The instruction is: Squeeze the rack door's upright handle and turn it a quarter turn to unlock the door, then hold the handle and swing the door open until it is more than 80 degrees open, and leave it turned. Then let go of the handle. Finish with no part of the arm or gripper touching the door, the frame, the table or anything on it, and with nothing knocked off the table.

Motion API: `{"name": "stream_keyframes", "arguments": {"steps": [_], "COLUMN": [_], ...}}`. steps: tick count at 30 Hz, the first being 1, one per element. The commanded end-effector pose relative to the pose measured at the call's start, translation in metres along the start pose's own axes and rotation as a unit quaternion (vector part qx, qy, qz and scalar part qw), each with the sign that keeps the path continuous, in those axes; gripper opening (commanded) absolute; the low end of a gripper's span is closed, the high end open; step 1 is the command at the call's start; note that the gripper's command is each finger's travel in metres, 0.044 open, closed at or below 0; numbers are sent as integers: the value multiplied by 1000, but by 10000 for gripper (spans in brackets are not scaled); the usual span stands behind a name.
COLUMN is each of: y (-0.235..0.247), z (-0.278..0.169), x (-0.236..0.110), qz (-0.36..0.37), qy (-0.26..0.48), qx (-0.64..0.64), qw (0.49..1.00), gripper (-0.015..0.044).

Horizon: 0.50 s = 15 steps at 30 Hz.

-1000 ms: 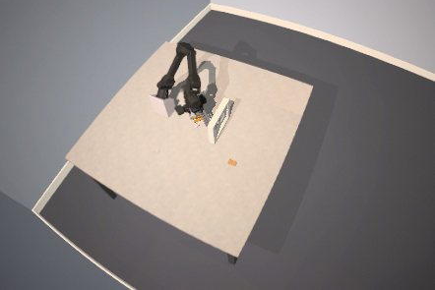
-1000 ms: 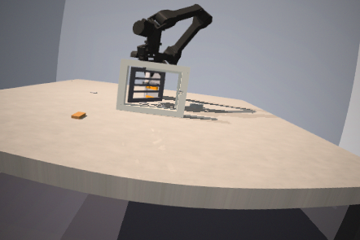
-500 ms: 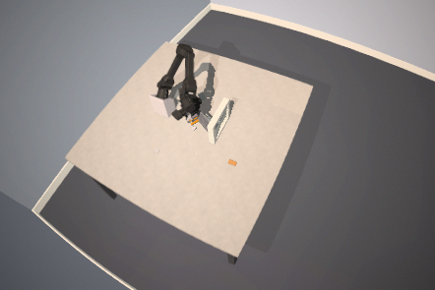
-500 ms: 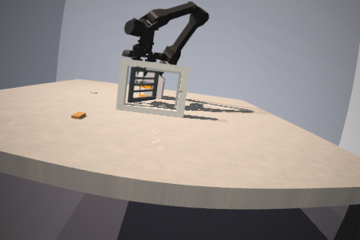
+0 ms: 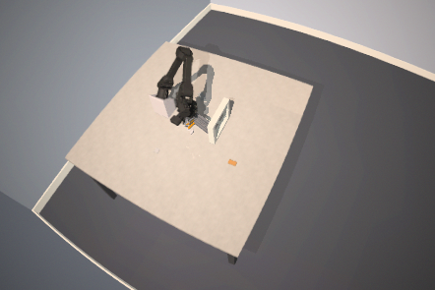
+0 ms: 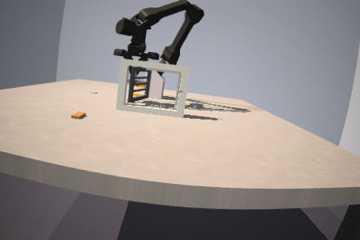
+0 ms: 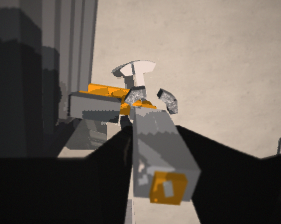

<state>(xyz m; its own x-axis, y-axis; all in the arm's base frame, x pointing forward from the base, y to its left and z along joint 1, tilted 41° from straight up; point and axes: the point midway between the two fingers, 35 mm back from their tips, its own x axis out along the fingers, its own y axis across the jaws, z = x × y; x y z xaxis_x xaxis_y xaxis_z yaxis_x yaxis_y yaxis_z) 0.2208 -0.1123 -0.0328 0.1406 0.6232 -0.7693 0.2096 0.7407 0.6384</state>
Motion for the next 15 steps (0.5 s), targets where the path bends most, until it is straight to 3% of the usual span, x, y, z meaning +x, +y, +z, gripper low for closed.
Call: {"name": "stream_keyframes", "arguments": {"steps": [1,15], "y": [-9,-43], "z": [3,15], "x": [1,0], "qz": [0,-1], "qy": [1,0], "qx": [-39,-153], "qw": [999,988], "gripper": [15,15]}}
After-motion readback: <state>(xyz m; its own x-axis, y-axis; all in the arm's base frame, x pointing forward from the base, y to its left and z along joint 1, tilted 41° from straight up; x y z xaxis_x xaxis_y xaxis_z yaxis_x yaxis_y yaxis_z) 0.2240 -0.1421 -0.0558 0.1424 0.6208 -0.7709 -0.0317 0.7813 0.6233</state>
